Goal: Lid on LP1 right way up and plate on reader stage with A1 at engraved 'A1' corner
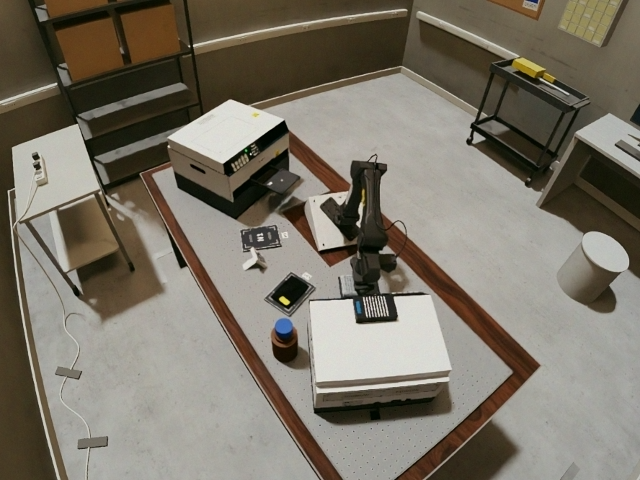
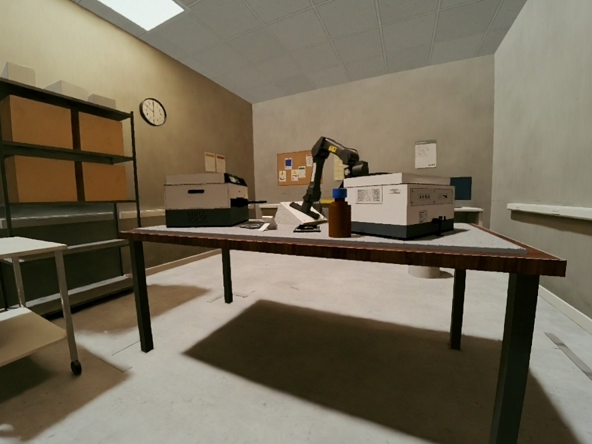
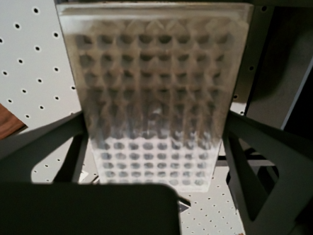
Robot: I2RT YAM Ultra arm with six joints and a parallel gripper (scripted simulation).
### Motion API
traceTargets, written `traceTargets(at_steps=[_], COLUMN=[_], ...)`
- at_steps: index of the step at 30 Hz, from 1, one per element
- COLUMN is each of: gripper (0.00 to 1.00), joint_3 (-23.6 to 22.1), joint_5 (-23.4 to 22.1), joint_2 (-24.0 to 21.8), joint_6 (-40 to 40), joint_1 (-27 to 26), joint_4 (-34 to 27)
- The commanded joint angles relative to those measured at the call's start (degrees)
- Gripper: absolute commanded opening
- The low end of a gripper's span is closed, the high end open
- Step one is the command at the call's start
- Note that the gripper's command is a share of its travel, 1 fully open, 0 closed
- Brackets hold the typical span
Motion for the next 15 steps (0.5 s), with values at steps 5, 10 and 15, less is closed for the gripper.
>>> traceTargets(at_steps=[5,10,15], gripper=[0.86,0.86,0.86], joint_3=[2.7,2.9,3.1], joint_5=[-1.3,-1.4,-1.2], joint_2=[-1.9,-2.0,-2.2], joint_6=[-0.8,-0.5,0.0], joint_1=[0.0,0.5,0.8], joint_4=[-1.7,-2.1,-2.3])
